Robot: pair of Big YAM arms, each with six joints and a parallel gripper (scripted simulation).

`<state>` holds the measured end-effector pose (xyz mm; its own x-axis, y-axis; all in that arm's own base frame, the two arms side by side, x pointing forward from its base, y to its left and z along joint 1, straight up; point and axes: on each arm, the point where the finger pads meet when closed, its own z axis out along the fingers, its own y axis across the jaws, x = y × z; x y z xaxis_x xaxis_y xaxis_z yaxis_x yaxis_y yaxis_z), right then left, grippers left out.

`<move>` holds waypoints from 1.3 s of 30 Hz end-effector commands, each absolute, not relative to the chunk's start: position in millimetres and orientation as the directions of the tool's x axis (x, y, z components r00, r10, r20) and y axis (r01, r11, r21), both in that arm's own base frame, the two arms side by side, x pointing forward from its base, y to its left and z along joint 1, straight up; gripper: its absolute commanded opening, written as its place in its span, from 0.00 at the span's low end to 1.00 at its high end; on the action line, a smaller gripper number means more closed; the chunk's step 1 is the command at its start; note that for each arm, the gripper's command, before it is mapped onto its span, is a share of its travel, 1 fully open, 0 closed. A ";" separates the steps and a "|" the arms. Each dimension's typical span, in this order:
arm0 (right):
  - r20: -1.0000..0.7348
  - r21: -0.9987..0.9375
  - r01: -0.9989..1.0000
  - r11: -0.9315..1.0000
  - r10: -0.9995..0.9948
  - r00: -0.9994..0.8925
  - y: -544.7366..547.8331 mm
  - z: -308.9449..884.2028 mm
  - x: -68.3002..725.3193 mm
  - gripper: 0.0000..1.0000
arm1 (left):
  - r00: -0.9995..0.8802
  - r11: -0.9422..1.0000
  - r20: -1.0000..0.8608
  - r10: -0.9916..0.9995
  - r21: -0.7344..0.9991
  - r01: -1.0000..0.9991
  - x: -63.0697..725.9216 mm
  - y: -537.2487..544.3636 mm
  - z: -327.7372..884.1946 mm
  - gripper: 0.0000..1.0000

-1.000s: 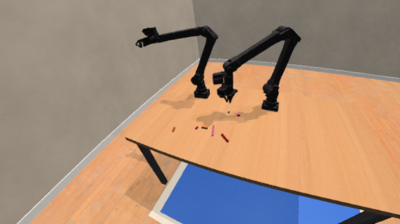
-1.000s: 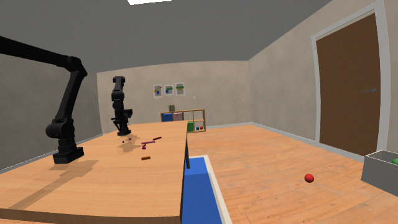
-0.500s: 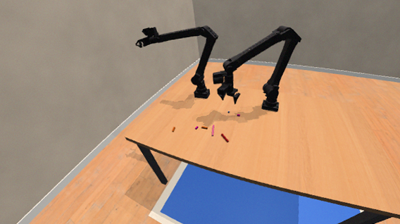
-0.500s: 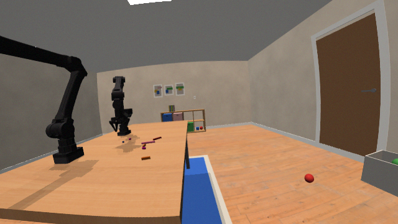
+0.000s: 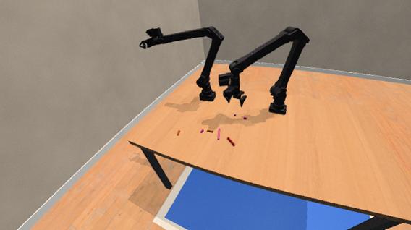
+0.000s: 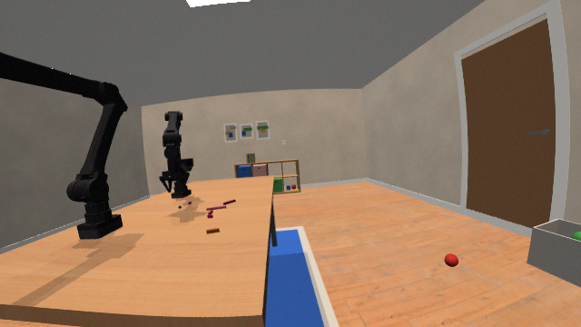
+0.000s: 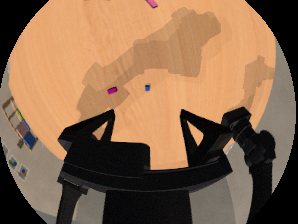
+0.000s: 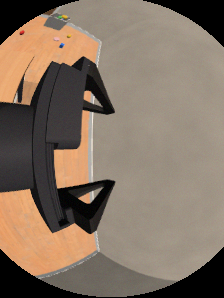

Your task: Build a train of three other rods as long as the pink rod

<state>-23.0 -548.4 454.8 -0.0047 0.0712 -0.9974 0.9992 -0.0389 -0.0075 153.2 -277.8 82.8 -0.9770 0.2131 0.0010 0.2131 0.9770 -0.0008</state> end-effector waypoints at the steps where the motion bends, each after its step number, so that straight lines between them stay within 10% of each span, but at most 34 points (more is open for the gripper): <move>1: -1.000 0.000 0.999 -0.048 0.000 0.000 -544.2 500.5 -26.8 1.00 | -0.969 0.969 -0.028 0.244 -0.026 0.245 172.0 -298.6 99.0 1.00; 39: -1.000 0.000 0.999 -0.048 0.000 0.000 -544.2 500.5 -26.8 1.00 | -0.294 0.295 -0.029 0.955 0.010 0.955 340.2 -377.6 85.1 1.00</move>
<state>-23.0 -548.4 454.8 -0.0047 0.0712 -0.9974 0.9992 -0.0389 -0.0075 313.9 -363.4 74.6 -0.4256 0.9049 -0.0061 0.9049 0.4256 0.0056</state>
